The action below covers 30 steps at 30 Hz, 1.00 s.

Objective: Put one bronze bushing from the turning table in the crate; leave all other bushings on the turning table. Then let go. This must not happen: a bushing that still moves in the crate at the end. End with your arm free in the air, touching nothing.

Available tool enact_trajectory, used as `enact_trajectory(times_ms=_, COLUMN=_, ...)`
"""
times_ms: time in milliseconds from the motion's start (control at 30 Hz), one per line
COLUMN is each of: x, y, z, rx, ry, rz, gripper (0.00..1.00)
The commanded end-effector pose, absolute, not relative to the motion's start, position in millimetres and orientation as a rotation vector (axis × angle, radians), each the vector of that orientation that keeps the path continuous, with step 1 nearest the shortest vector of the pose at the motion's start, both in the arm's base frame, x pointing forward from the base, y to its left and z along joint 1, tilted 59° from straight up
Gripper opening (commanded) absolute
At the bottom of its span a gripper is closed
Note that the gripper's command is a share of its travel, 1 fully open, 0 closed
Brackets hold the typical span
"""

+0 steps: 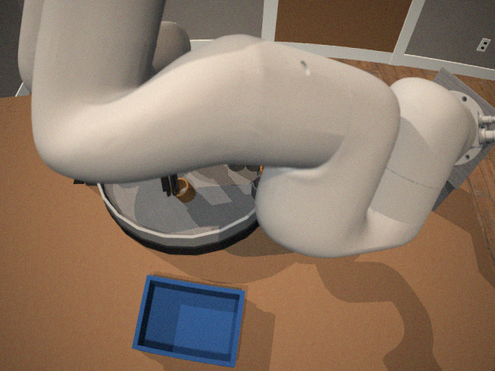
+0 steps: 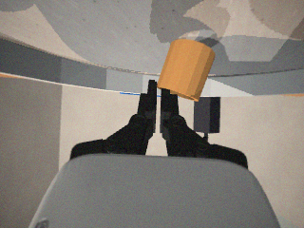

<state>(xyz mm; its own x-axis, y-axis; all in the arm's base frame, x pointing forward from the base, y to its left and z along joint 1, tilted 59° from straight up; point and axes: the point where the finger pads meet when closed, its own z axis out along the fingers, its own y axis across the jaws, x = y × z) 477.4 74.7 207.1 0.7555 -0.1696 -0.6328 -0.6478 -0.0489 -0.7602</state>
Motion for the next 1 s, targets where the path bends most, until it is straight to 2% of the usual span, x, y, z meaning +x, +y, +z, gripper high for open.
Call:
enact_trajectory(times_ms=0, x=479.6, y=72.6, z=208.7, rx=-1.602, ry=0.676, rz=0.437, gripper=0.0)
enact_trajectory(times_ms=967, x=515.1, y=60.8, z=232.4, rx=-1.602, ry=0.676, rz=0.437, gripper=0.0)
